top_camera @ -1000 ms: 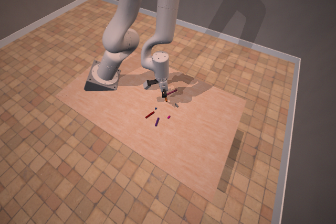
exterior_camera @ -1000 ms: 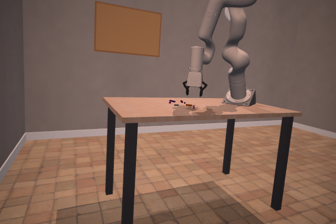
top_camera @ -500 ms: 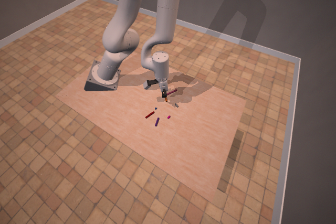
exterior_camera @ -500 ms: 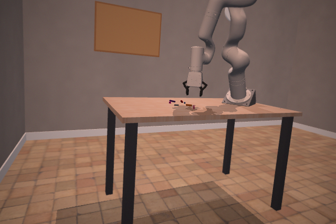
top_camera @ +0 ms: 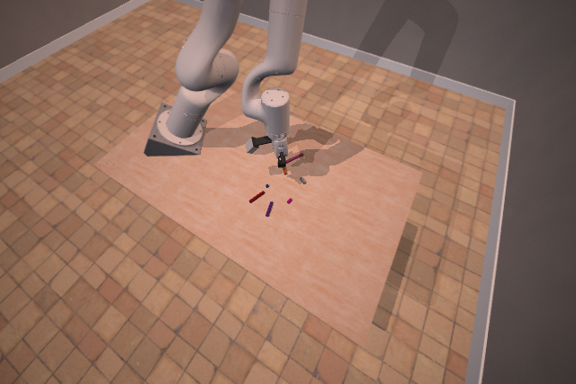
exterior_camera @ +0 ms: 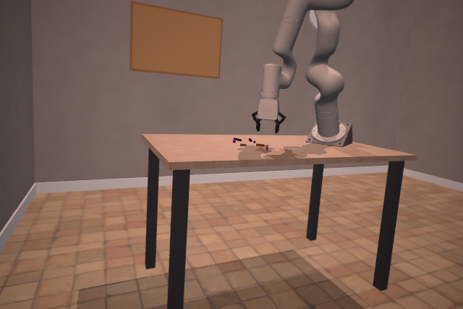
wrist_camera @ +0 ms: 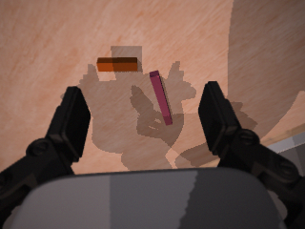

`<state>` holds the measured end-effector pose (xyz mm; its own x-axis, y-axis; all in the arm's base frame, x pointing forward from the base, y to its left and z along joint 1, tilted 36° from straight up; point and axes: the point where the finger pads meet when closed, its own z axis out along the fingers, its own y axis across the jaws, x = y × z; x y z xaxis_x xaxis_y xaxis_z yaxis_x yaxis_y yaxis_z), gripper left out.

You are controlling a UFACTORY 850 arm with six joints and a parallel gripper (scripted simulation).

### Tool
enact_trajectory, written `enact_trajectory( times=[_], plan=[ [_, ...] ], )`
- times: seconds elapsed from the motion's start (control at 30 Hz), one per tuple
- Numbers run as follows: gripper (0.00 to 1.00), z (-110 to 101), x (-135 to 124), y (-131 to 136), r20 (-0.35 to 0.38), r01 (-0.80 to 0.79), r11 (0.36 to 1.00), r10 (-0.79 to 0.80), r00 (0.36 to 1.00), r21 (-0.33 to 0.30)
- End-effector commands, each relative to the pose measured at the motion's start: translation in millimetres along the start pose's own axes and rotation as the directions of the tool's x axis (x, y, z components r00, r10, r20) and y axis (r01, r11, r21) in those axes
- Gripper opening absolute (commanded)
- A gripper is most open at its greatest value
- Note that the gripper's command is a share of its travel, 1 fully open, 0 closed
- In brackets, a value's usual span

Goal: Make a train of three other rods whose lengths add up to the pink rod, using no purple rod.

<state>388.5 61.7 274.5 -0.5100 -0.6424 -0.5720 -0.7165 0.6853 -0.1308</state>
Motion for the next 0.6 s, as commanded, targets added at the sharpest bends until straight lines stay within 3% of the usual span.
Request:
enact_trajectory(
  times=[0.0, 0.33, 0.57],
  plan=[
    [1.0, -0.2, -0.4, -0.4, 0.001, 0.0, 1.0, 0.0, 1.0, 0.001],
    [1.0, -0.3, -0.7, -0.7, 0.001, -0.014, 1.0, 0.014, 1.0, 0.001],
    [1.0, -0.3, -4.3, -4.1, 0.001, -0.155, 0.988, 0.155, 0.988, 0.0]
  ],
)
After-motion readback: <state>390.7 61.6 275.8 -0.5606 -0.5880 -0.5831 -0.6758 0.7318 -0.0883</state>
